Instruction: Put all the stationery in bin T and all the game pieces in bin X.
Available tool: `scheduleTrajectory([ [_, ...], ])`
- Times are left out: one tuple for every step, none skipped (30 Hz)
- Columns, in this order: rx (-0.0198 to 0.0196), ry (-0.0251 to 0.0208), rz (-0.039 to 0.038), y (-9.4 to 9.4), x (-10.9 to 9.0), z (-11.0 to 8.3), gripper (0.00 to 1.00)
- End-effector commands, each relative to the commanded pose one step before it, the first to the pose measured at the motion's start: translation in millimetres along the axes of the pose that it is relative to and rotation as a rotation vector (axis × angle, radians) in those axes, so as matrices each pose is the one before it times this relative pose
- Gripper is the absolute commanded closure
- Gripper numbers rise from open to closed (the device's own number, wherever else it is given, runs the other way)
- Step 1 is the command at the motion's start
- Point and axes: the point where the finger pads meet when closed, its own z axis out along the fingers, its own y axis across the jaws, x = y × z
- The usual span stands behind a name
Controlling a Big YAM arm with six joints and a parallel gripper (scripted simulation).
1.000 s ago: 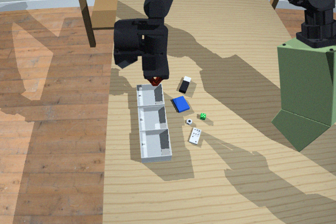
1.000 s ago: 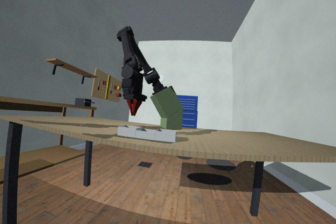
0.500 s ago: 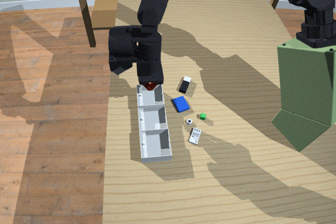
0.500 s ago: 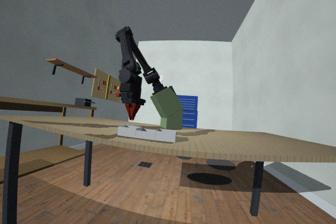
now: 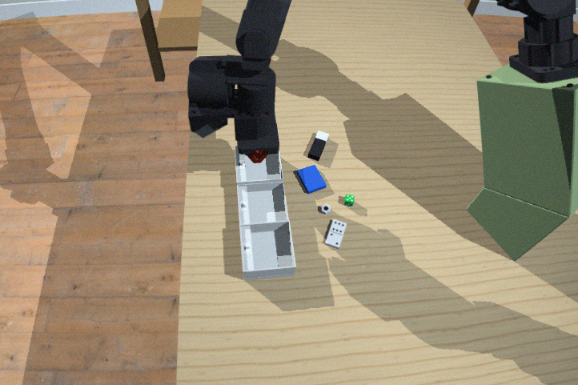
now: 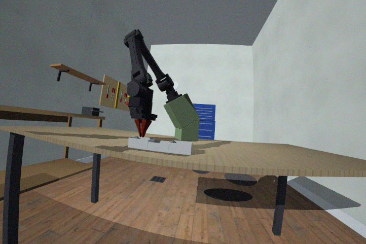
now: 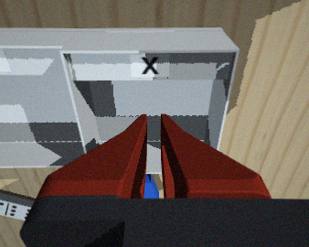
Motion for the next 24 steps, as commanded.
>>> scheduleTrajectory([
  [0.00375,-0.01975,0.00224,-3.49,-10.45,10.41,0.92],
  [-0.00002,0.00025,-0.00017,0.04,0.25,2.73,0.92],
  [0.00001,0.00026,-0.00017,0.04,0.25,2.73,0.92],
  [0.00001,0.00026,-0.00017,0.04,0.25,2.73,0.92],
  [0.00001,0.00026,-0.00016,0.04,0.25,2.73,0.92],
  [0.0,0.0,0.0,0.0,0.0,0.0,0.92],
  [0.0,0.0,0.0,0.0,0.0,0.0,0.92],
  [-0.00597,-0.00443,-0.02057,10.13,0.76,-1.47,0.92],
  [0.00368,0.00092,0.01378,-6.6,-1.42,5.15,0.92],
  [0.00262,0.00425,0.00636,-3.54,1.44,3.66,0.92],
  [0.00126,0.00028,0.0,-0.24,-0.02,0.14,0.92],
  [-0.001,0.00045,-0.0029,1.34,0.66,-0.33,0.92],
  [-0.00335,-0.00562,-0.00166,3.21,-1.04,-9.05,0.92],
  [0.0,0.0,0.0,-0.02,-0.04,0.04,0.92],
  [0.0,0.0,0.0,-0.02,-0.04,0.03,0.92],
  [0.0,0.0,0.0,-0.02,-0.04,0.03,0.92],
  [0.0,0.0,0.0,-0.02,-0.03,0.03,0.92],
  [0.0,0.0,0.0,-0.02,-0.03,0.03,0.92],
  [0.0,0.0,0.0,-0.02,-0.03,0.03,0.92],
  [0.0,0.0,0.0,-0.02,-0.03,0.03,0.92],
  [0.0,0.0,0.0,-0.02,-0.03,0.03,0.92],
  [0.0,0.0,0.0,-0.02,-0.03,0.03,0.92],
  [0.0,0.0,0.0,0.0,0.0,0.0,0.92],
  [0.0,0.0,0.0,0.0,0.0,0.0,0.92],
])
